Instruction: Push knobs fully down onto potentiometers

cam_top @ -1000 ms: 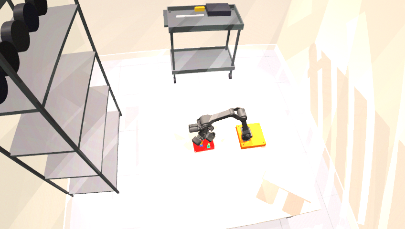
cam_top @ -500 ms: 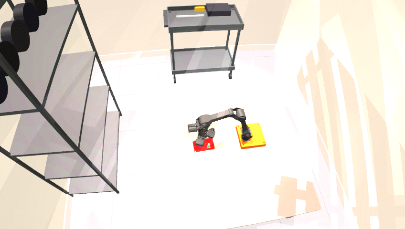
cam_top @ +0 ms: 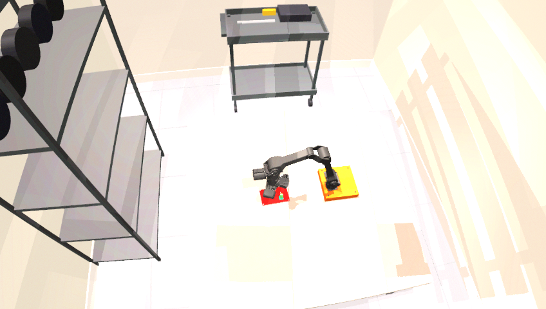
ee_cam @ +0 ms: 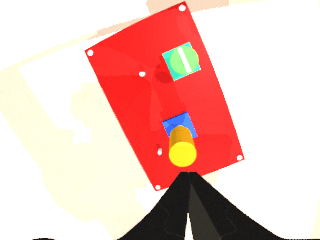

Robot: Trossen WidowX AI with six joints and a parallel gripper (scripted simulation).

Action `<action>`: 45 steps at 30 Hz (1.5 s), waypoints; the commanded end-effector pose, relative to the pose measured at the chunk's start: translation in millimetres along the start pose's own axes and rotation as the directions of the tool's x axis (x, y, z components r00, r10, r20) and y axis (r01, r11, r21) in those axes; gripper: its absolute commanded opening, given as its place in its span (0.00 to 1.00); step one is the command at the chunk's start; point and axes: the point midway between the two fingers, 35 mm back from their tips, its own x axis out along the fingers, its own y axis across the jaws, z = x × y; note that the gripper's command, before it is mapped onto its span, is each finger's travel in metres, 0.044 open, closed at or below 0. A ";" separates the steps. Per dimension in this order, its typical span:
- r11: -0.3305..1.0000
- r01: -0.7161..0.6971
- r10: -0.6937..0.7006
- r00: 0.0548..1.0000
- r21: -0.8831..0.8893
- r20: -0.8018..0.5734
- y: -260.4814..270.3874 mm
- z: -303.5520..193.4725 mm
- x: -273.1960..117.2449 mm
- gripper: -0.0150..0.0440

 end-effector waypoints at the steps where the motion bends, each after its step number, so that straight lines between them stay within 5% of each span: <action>1: 1.000 -0.006 0.006 1.000 -0.003 0.003 1.2 1.0 5.7 0.25; 45: 1.000 -0.006 0.006 1.000 -0.003 0.003 1.4 1.2 27.0 0.25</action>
